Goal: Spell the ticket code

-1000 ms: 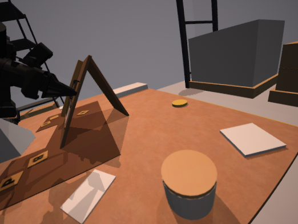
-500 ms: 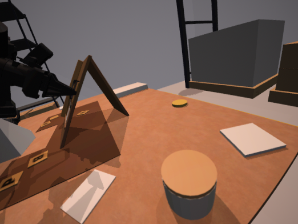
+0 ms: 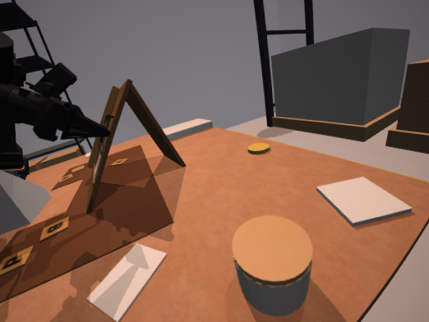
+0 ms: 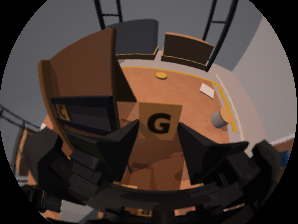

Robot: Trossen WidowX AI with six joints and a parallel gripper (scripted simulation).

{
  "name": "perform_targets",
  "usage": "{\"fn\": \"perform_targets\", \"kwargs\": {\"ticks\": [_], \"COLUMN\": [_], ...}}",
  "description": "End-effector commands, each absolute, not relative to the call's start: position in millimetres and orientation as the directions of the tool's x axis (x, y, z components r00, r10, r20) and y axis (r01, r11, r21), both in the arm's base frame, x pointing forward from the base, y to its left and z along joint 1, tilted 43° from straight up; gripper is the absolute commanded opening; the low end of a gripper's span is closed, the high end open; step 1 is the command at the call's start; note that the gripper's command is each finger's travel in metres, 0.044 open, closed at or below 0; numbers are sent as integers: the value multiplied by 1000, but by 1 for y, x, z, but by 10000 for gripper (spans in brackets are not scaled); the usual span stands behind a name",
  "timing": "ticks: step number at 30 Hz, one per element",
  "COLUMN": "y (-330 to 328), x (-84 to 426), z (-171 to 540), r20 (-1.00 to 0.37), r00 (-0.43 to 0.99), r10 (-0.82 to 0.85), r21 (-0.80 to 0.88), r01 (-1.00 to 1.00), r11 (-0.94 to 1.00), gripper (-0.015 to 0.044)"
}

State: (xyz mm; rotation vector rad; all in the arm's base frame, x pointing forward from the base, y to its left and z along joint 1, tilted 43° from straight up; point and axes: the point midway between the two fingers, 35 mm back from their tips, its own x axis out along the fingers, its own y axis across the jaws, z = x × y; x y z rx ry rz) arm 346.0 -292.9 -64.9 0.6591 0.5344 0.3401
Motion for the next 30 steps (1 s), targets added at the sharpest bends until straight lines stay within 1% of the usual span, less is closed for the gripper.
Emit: {"fn": "perform_targets", "kwargs": {"ticks": [1, 30], "y": [-292, -282], "x": [346, 344], "z": [-62, -53], "r20": [-356, -355], "r00": [815, 814], "r10": [458, 459], "r21": [656, 657], "r01": [-132, -132], "r11": [743, 742], "gripper": [0, 0]}}
